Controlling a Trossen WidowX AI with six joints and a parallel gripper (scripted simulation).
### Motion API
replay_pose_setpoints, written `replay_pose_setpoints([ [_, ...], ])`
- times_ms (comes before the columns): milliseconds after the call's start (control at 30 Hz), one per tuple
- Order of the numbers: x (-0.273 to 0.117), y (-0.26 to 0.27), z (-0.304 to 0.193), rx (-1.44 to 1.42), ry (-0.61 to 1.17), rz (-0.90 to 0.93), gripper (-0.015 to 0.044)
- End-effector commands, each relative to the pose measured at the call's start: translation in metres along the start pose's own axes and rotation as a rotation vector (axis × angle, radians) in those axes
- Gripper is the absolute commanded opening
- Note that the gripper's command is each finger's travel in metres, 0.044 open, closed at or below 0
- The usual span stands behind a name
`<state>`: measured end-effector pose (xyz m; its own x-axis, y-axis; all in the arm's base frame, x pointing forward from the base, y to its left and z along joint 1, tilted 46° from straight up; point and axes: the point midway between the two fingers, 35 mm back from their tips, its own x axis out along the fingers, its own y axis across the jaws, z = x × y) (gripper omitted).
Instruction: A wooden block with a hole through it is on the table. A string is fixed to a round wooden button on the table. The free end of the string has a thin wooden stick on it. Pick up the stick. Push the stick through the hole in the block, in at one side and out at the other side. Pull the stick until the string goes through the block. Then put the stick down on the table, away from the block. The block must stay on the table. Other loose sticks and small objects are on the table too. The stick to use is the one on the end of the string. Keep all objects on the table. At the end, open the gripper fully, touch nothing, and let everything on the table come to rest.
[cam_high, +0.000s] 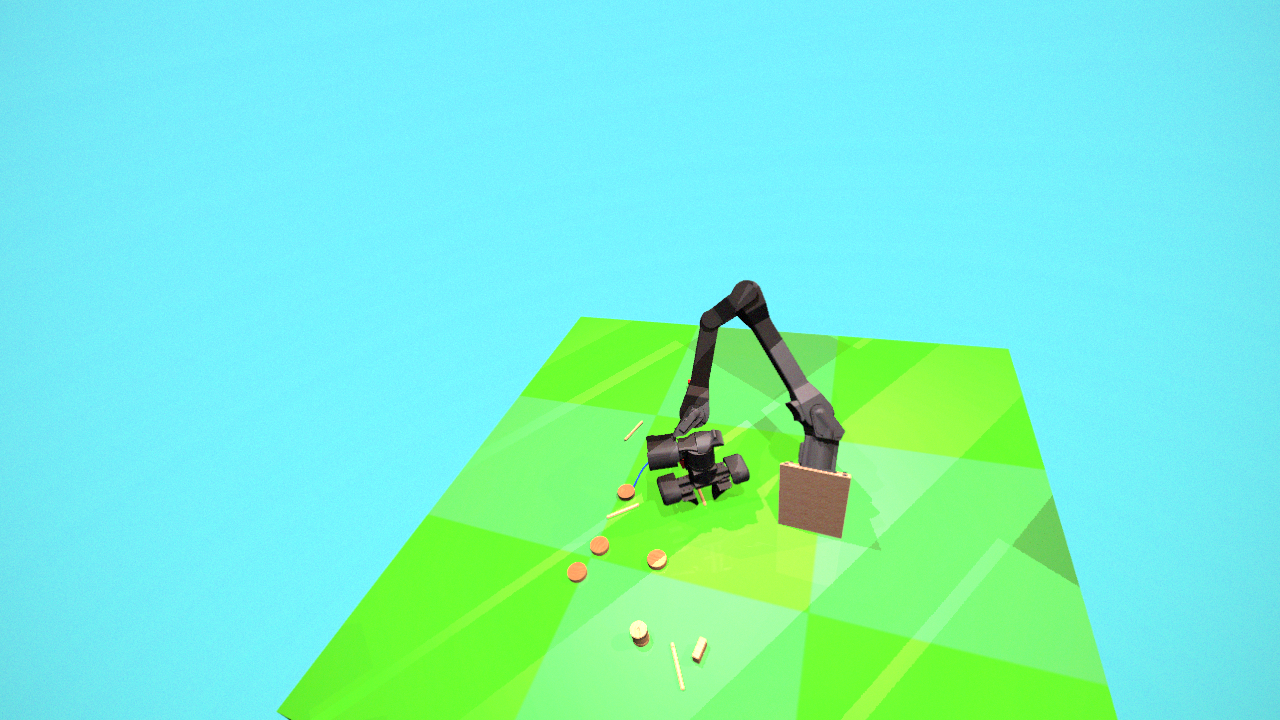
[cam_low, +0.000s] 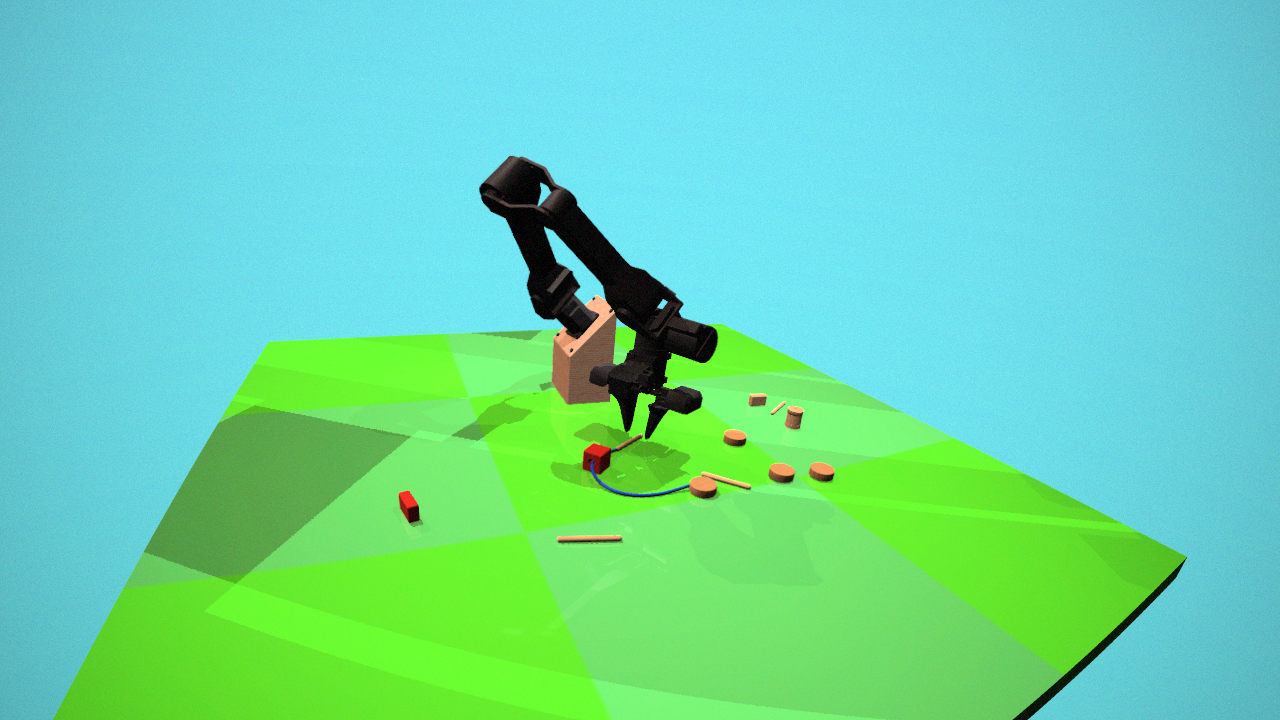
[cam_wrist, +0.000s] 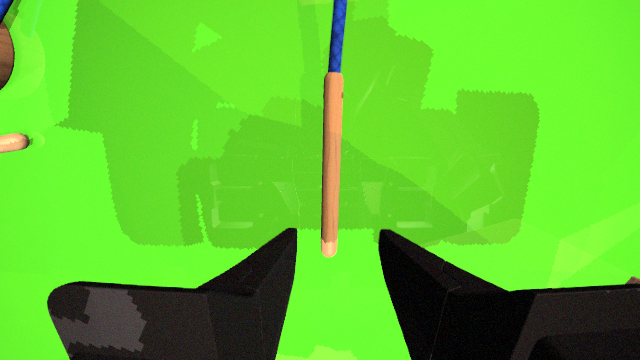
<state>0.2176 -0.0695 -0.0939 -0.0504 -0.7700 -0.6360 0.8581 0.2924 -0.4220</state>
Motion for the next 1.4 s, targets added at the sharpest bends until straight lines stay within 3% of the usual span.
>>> replay_pose_setpoints([
  [0, -0.039, 0.005, 0.005, 0.001, -0.003, 0.015, 0.021],
  [100, -0.071, -0.001, 0.008, -0.005, -0.011, 0.006, 0.021],
  [300, -0.074, -0.001, 0.008, -0.005, -0.012, 0.005, 0.021],
  [500, -0.069, 0.001, 0.008, -0.008, -0.017, 0.014, 0.0368],
  [600, -0.089, 0.001, 0.01, -0.006, -0.015, 0.013, 0.044],
  [1367, -0.096, 0.001, 0.01, -0.009, -0.02, 0.018, 0.044],
])
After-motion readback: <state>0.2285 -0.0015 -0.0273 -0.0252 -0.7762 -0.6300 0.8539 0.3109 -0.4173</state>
